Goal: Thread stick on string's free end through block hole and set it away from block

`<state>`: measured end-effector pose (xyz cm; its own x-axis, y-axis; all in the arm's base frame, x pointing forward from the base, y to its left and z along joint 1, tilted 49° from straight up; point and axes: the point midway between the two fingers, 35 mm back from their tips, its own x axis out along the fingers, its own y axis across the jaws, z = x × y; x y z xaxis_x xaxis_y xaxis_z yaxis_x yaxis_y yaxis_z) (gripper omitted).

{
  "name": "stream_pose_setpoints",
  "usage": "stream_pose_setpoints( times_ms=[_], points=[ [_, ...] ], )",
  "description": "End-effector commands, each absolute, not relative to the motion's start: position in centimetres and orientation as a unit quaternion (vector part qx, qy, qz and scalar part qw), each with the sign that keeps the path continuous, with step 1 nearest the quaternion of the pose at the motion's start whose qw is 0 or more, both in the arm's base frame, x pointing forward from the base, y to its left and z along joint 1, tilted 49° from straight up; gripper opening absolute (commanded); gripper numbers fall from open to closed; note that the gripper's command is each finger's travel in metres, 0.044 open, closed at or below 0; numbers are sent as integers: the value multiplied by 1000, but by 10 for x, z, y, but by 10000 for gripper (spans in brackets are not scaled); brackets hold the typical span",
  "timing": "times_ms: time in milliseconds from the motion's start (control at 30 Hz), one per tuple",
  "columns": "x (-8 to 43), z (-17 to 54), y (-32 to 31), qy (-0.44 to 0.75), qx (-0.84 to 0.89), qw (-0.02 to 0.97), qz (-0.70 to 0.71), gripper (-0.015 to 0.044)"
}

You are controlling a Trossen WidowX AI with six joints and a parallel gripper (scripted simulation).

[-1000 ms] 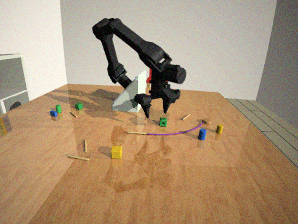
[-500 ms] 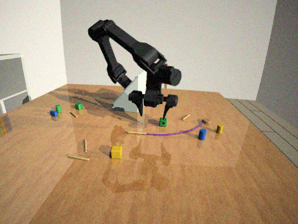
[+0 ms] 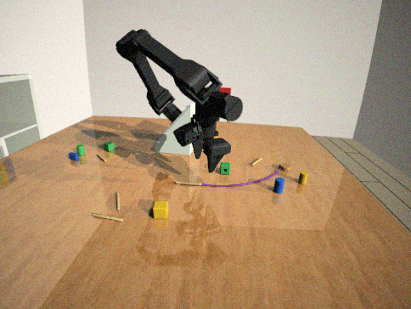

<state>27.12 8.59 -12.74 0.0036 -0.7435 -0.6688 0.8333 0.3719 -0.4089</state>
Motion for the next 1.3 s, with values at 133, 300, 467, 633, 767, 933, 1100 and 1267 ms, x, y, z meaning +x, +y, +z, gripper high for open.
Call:
stream_pose_setpoints(
  times_ms=[133,300,467,633,767,933,1100,1267],
  points=[
    [294,-116,84,278,229,681,-638,440],
    [294,-116,84,278,229,681,-638,440],
    [294,-116,84,278,229,681,-638,387],
    [294,-116,84,278,229,681,-638,256],
    [294,-116,84,278,229,681,-638,151],
    [294,-116,84,278,229,681,-638,123],
    [294,-116,84,278,229,681,-638,123],
    [294,-118,82,278,229,681,-638,123]
  ],
)
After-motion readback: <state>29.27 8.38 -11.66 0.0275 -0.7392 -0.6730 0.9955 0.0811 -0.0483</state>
